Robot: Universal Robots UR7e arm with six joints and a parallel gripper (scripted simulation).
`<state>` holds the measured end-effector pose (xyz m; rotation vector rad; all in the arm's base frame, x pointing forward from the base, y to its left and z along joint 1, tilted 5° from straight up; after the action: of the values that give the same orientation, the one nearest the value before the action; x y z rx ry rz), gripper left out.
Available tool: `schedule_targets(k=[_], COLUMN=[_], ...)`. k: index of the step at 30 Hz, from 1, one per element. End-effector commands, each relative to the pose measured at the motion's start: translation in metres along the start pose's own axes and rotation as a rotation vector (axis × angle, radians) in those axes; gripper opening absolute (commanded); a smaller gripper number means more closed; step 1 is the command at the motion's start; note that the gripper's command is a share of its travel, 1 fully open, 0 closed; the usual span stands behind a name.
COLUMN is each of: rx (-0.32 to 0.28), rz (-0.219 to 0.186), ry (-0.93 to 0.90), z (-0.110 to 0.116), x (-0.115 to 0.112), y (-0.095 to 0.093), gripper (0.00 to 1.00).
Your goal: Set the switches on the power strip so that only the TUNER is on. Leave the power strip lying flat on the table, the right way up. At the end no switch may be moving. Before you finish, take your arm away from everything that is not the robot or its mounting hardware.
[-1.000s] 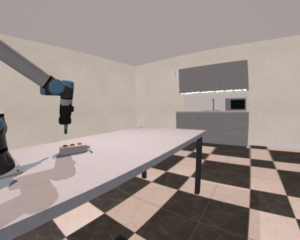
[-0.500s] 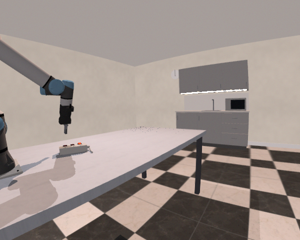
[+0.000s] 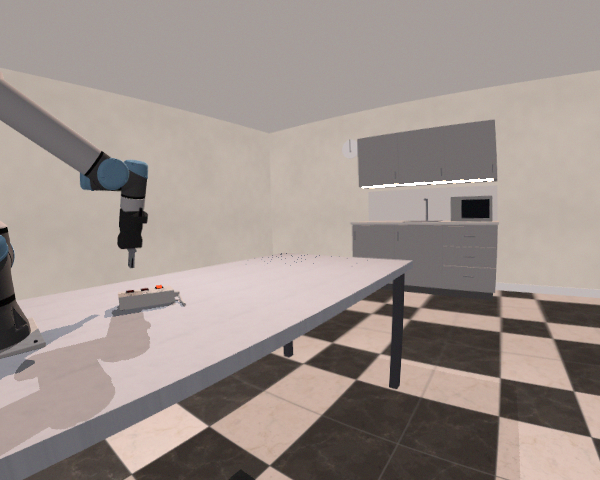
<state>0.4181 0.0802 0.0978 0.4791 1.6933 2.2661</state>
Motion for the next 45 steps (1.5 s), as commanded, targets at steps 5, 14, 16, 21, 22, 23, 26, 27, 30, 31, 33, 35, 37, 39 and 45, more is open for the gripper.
schedule_targets(k=[5, 14, 16, 21, 22, 23, 26, 27, 30, 31, 33, 35, 37, 39, 45], rx=[-0.001, -0.001, -0.001, -0.001, -0.001, -0.001, -0.001, -0.001, -0.001, -0.001, -0.001, -0.001, -0.001, -0.001, 0.0], rz=[-0.004, -0.004, -0.004, -0.004, -0.004, -0.004, -0.004, -0.004, -0.004, -0.004, -0.004, -0.004, -0.004, -0.004, -0.004], ry=[0.002, 0.002, 0.002, 0.002, 0.002, 0.002, 0.002, 0.002, 0.002, 0.002, 0.002, 0.002, 0.002, 0.002, 0.003], z=[0.0007, 0.0007, 0.0007, 0.0007, 0.0007, 0.0007, 0.0007, 0.0007, 0.0007, 0.0007, 0.0007, 0.0007, 0.0007, 0.0007, 0.0005], x=[-0.0008, -0.0008, -0.0008, -0.0008, -0.0008, -0.0008, -0.0008, -0.0008, -0.0008, -0.0008, -0.0008, -0.0008, -0.0008, -0.0008, -0.0007], y=[0.0016, 0.0016, 0.0016, 0.0016, 0.0016, 0.0016, 0.0016, 0.0016, 0.0016, 0.0016, 0.0016, 0.0016, 0.0016, 0.0016, 0.0015], gripper=[0.0, 0.0, 0.0, 1.0, 1.0, 1.0, 1.0, 1.0, 1.0, 1.0, 1.0, 1.0, 1.0, 1.0, 1.0])
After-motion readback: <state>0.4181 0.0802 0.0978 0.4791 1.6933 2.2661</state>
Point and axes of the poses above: the point where the finger pads meet when closed, its own y axis back along the fingers, its own x axis across the jaws, z = x × y, the point moved 1 cm from there along y, back along the fingers, and after that the axes turned 11 degrees about -y, right-handed, at the moved point
